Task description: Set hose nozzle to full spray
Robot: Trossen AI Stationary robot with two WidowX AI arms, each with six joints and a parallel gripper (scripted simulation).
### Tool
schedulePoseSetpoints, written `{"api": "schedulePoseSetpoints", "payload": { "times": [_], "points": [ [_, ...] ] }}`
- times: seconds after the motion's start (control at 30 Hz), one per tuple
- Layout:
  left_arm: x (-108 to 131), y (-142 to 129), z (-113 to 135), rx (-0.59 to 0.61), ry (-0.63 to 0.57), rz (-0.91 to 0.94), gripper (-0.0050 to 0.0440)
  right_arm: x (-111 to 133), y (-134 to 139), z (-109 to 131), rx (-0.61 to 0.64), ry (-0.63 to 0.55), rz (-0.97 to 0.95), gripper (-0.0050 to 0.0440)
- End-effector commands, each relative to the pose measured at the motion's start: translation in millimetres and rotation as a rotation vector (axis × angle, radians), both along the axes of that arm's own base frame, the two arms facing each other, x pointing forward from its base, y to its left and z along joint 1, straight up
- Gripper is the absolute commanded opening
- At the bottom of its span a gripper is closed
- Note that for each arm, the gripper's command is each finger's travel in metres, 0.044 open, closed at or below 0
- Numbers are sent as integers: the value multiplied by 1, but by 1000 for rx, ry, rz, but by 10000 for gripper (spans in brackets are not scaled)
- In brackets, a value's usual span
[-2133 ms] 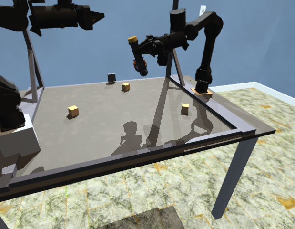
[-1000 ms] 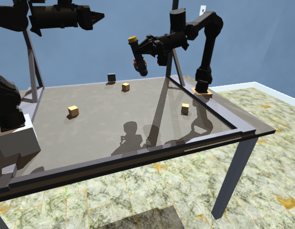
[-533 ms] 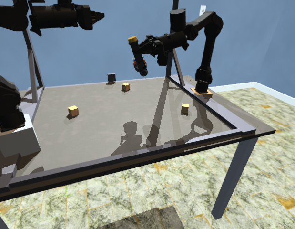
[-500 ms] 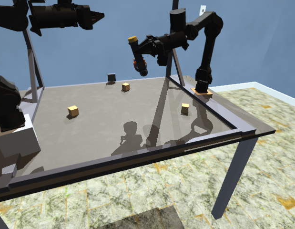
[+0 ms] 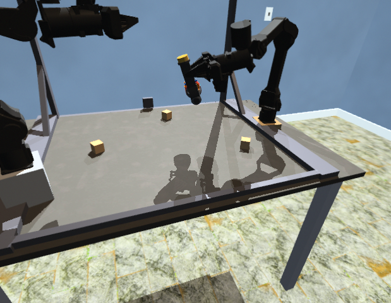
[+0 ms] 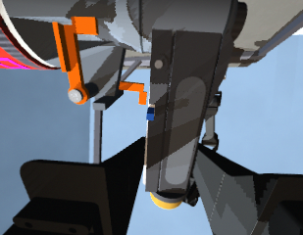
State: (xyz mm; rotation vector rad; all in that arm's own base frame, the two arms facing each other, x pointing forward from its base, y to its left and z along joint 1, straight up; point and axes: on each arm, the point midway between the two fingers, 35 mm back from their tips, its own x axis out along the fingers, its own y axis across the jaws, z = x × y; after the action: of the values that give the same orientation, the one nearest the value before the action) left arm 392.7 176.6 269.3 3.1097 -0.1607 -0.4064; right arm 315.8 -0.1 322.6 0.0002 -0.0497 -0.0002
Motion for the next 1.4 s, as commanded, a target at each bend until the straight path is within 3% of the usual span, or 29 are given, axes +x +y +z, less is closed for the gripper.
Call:
{"api": "schedulePoseSetpoints", "payload": {
  "times": [0.0, 0.43, 0.63, 1.37],
  "points": [
    [-14, -10, 12, 23, -41, -24, 167, -1, 0, 7, -3, -17, -3, 175],
    [-41, -34, -9, 4, -33, -98, 167, -1, 0, 7, -3, -17, -3, 175],
    [-35, -29, -4, 10, -37, -84, 167, -1, 0, 7, -3, -17, -3, 175],
    [-81, -70, -47, -33, -14, -212, 167, -1, 0, 7, -3, -17, -3, 175]
  ]
}}
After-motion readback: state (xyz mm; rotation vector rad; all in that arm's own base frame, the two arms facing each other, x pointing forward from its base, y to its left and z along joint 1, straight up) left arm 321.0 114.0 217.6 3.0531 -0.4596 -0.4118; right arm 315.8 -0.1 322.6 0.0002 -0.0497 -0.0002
